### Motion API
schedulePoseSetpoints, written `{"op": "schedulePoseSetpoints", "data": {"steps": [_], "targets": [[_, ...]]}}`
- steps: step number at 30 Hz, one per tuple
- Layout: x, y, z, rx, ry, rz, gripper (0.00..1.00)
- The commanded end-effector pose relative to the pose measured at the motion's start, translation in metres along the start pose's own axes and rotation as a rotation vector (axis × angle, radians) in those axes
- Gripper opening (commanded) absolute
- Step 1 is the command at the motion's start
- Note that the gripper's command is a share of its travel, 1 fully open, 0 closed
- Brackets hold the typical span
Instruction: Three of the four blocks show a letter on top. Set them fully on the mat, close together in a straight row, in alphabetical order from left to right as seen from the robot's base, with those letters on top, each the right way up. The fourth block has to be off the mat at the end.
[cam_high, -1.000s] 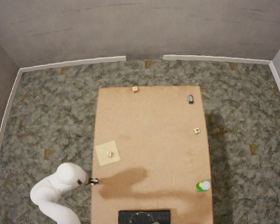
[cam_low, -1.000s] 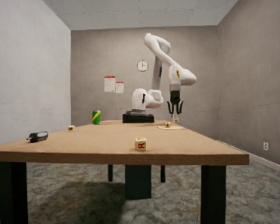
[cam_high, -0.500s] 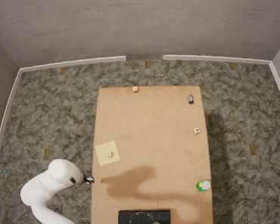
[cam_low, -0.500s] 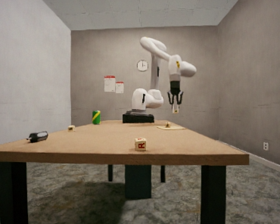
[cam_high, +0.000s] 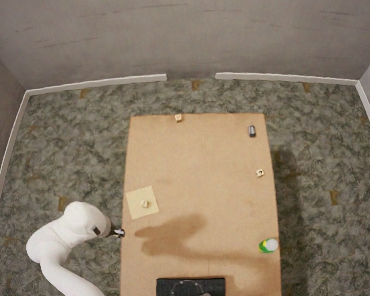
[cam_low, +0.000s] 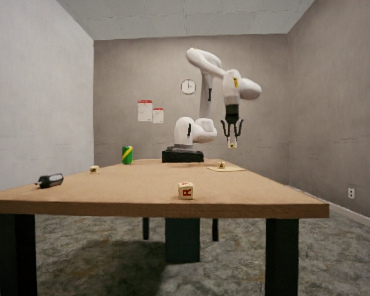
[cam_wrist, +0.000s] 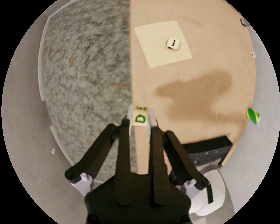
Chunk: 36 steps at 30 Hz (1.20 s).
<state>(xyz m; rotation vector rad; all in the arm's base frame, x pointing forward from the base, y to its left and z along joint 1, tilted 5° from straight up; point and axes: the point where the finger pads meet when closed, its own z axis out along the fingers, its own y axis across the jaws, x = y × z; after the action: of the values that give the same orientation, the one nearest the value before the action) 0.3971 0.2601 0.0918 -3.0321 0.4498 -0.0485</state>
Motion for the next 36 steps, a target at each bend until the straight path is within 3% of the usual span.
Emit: {"op": "schedulePoseSetpoints", "data": {"steps": [1, 15, 30, 36], "targets": [[0.021, -0.004, -0.001, -0.005, -0.003, 0.139, 0.24], [0.075, -0.006, -0.003, -0.004, -0.004, 0.477, 0.24], [0.152, 0.001, -0.003, -0.004, -0.003, 0.938, 0.24], [0.161, 0.002, -0.003, -0.004, -0.002, 0.992, 0.24]]}}
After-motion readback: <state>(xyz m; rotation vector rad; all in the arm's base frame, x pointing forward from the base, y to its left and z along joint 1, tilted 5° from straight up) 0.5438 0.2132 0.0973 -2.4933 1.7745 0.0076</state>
